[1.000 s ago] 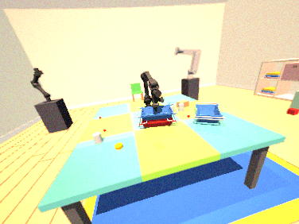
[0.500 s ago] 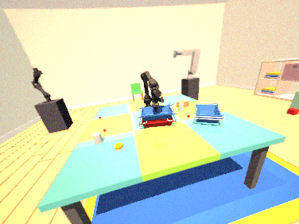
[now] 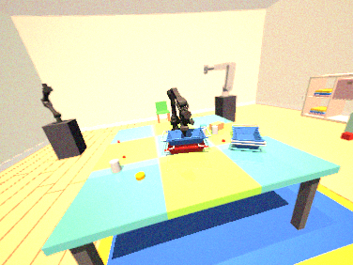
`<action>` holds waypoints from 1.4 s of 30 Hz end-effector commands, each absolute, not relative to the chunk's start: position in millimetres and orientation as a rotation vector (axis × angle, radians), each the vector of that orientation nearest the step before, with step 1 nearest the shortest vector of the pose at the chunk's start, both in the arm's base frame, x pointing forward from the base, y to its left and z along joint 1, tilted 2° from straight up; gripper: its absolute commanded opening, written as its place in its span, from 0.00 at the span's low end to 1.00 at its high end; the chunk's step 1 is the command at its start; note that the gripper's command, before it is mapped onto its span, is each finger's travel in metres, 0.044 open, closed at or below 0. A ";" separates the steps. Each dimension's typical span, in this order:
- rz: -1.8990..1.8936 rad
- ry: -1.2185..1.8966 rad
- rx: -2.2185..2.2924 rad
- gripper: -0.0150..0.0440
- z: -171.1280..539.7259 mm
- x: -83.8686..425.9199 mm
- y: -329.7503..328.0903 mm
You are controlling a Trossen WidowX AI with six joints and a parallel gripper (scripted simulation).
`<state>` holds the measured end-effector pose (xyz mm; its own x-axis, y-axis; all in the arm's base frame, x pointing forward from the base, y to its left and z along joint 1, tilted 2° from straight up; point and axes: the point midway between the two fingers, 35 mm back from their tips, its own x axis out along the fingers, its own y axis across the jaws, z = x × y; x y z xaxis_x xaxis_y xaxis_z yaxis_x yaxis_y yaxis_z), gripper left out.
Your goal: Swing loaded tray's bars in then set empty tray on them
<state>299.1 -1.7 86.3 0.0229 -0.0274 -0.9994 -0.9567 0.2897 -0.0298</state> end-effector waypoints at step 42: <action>0.961 1.335 -1.013 1.00 188.6 298.4 0.8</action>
<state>300.5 0.0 167.9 0.0124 -0.0274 -0.9995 -0.9572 0.2888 -0.0198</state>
